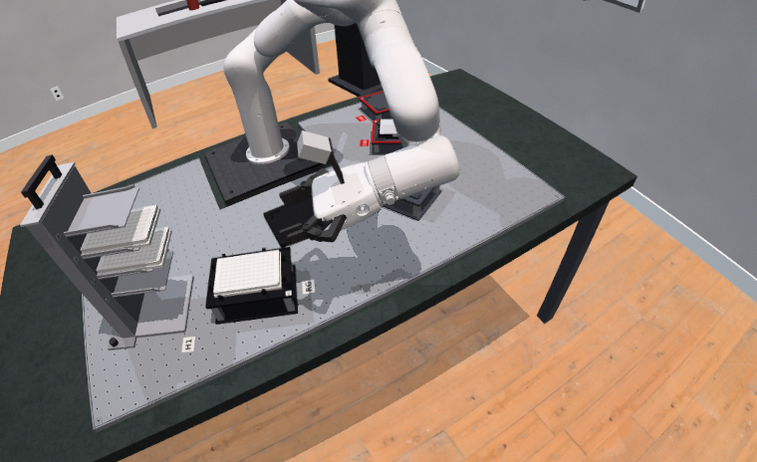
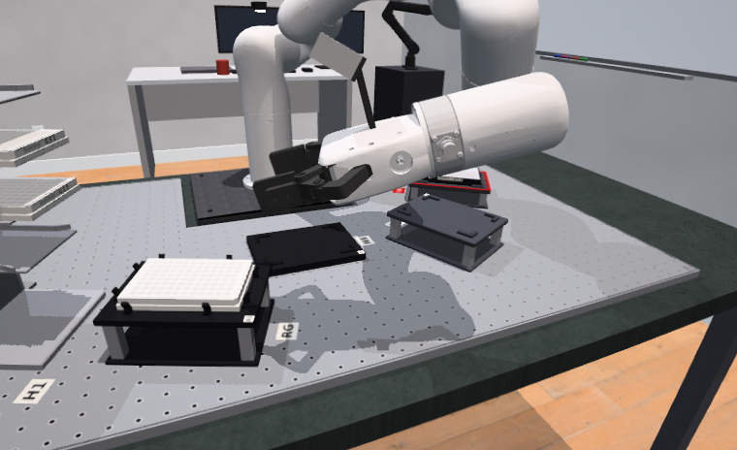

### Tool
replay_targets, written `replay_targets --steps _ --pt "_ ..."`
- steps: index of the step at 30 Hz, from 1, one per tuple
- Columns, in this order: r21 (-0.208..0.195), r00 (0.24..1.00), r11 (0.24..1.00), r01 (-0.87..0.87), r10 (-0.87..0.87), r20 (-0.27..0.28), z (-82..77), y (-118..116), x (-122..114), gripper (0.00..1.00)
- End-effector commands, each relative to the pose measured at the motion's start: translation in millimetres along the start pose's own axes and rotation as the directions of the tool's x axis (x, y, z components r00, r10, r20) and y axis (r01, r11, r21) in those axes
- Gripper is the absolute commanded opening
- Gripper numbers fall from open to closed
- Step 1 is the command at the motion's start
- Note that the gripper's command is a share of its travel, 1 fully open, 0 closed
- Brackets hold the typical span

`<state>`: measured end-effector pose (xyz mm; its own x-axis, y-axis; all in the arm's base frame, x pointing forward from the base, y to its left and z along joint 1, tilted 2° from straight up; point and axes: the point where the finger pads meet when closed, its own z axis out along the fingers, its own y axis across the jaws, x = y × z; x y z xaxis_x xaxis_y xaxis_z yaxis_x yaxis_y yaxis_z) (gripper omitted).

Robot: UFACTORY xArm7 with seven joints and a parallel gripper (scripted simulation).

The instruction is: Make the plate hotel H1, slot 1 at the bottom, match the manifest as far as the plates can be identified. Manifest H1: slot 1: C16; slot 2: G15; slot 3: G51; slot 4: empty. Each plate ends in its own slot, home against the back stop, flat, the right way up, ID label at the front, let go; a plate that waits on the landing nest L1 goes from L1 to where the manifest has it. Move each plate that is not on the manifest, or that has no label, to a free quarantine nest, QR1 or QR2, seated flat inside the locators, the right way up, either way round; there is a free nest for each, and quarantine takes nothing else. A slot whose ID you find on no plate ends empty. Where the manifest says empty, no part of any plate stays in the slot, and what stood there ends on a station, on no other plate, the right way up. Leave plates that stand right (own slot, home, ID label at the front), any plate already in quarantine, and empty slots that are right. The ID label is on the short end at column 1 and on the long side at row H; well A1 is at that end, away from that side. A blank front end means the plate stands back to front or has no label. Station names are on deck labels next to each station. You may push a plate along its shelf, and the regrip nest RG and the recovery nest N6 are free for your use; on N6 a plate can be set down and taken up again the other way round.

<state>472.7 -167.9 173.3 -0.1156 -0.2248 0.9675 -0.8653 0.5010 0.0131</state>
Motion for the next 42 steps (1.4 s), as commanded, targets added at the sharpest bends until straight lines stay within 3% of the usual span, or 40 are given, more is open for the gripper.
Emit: replay_targets --steps 1,10,12,15,29,42 --pt "-0.001 0.997 1.0 -0.002 0.002 -0.075 -0.5 -0.5 1.0 1.0" --pt "-0.001 0.975 1.0 -0.002 0.002 -0.223 -0.5 -0.5 1.1 1.0" --pt "-0.001 0.975 1.0 -0.002 0.002 -0.223 -0.5 -0.5 1.1 1.0" --pt "-0.001 0.962 1.0 -0.002 0.002 -0.272 -0.6 -0.5 1.1 1.0" --pt "-0.001 0.961 1.0 -0.002 0.002 -0.276 -3.8 -0.5 0.1 1.0" --pt "-0.001 0.961 1.0 -0.002 0.002 -0.276 -24.7 -0.5 -5.8 1.0"
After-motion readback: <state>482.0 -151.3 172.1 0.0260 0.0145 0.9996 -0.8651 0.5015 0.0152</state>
